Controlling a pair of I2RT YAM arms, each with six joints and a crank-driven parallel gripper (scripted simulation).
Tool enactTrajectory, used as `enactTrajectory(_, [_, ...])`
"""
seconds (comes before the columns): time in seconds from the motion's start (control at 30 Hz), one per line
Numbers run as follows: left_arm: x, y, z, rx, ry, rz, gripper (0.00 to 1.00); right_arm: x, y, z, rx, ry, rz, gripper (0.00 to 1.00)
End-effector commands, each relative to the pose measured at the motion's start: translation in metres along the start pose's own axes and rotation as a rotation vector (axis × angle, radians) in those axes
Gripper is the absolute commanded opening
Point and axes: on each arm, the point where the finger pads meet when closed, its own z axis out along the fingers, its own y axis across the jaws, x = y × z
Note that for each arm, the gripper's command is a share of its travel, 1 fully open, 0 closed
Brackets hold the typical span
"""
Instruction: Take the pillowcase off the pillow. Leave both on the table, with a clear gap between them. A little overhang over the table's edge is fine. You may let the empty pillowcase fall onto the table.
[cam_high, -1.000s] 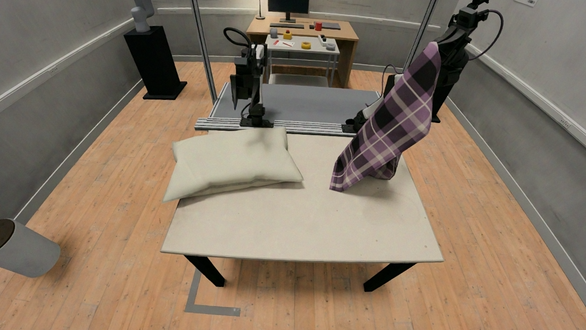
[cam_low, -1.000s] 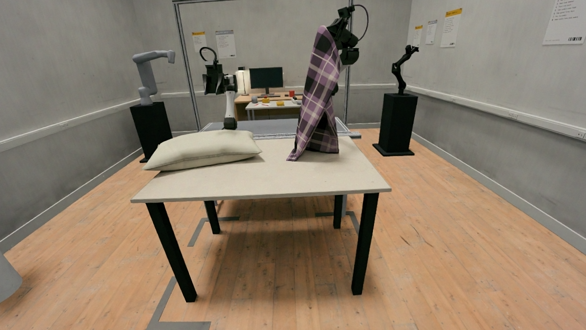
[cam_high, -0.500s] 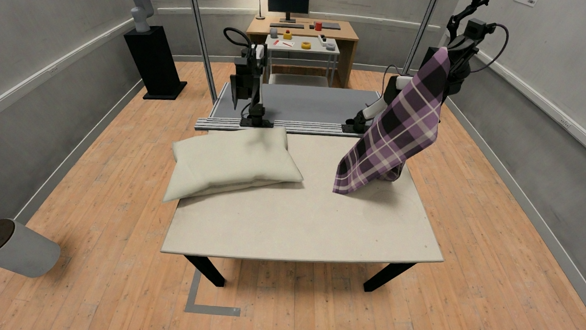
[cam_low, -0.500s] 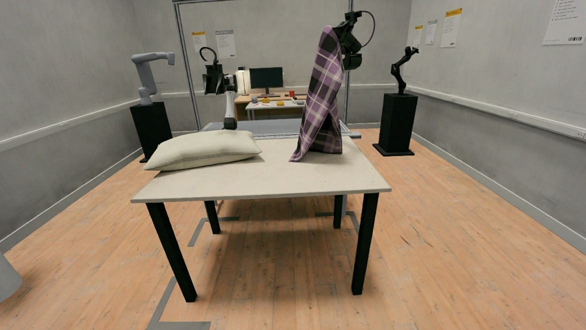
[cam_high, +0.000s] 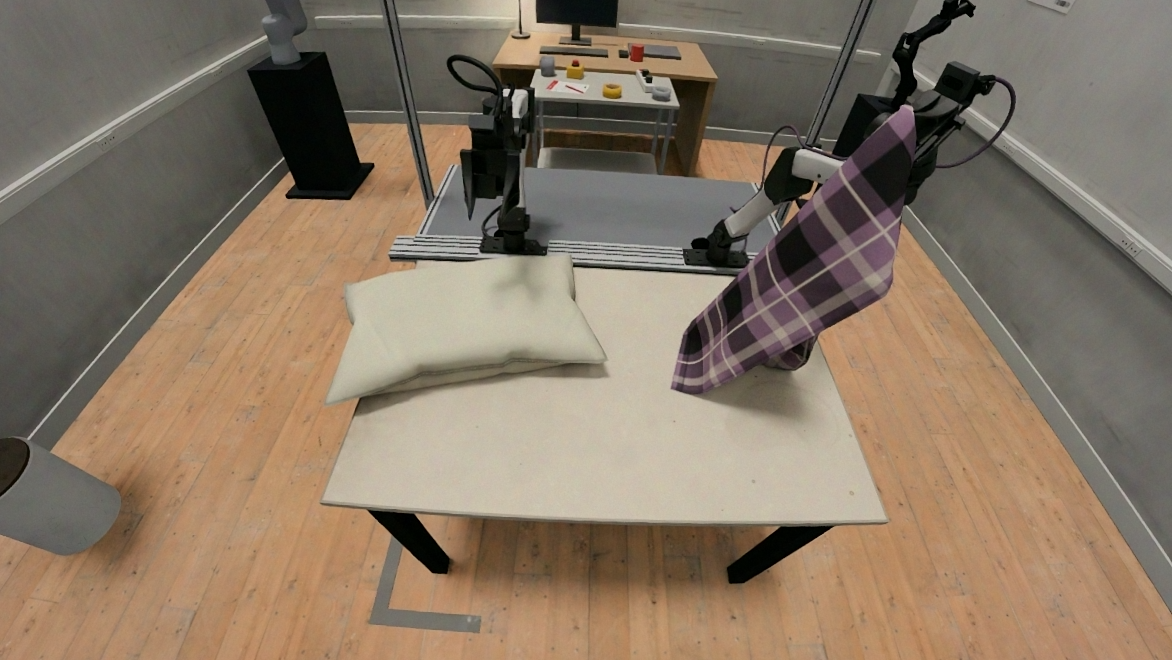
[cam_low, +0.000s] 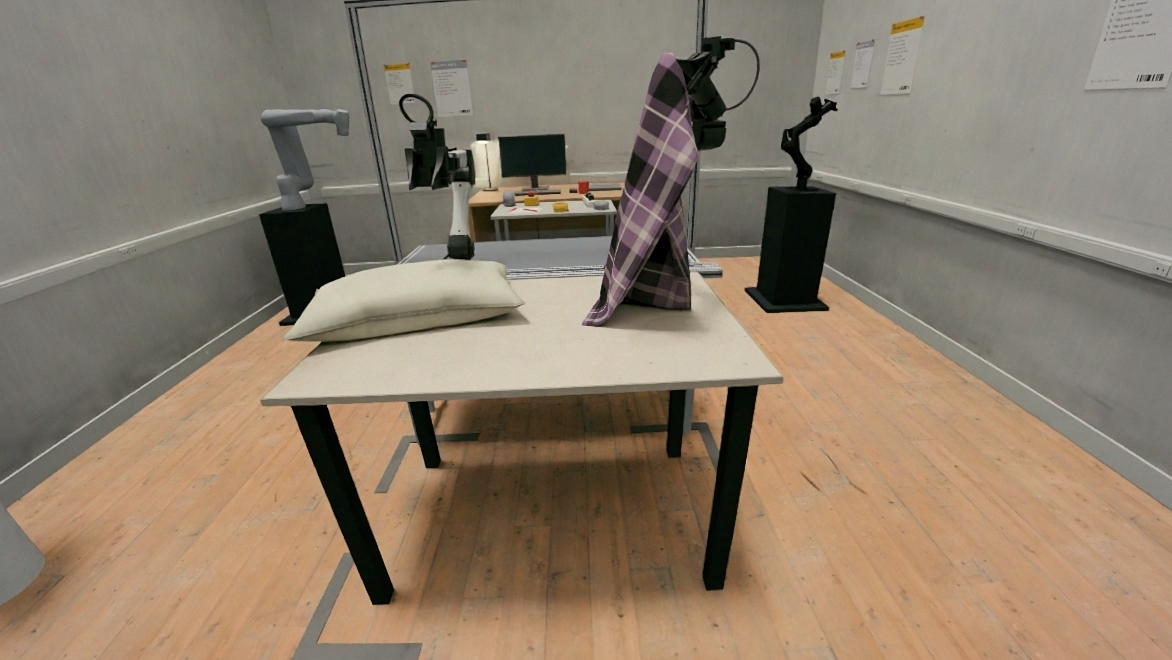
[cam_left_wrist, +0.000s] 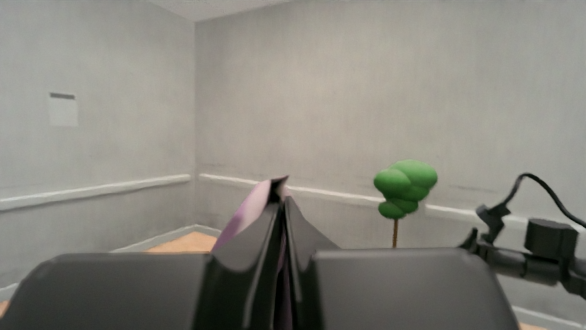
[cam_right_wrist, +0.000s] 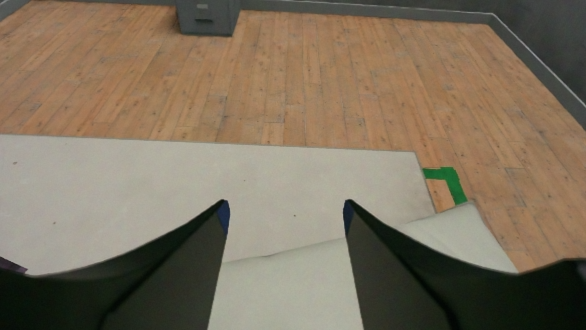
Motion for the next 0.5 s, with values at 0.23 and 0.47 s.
enactTrajectory(0.23, [-0.018, -0.020, 0.007, 0.014, -0.050, 0.060, 0.01, 0.007, -0.004, 0.001, 0.015, 0.011, -0.009, 0.63])
enactTrajectory(0.47, [-0.025, -0.035, 0.013, 0.044, -0.057, 0.089, 0.01, 0.007, -0.004, 0.001, 0.015, 0.011, -0.009, 0.63])
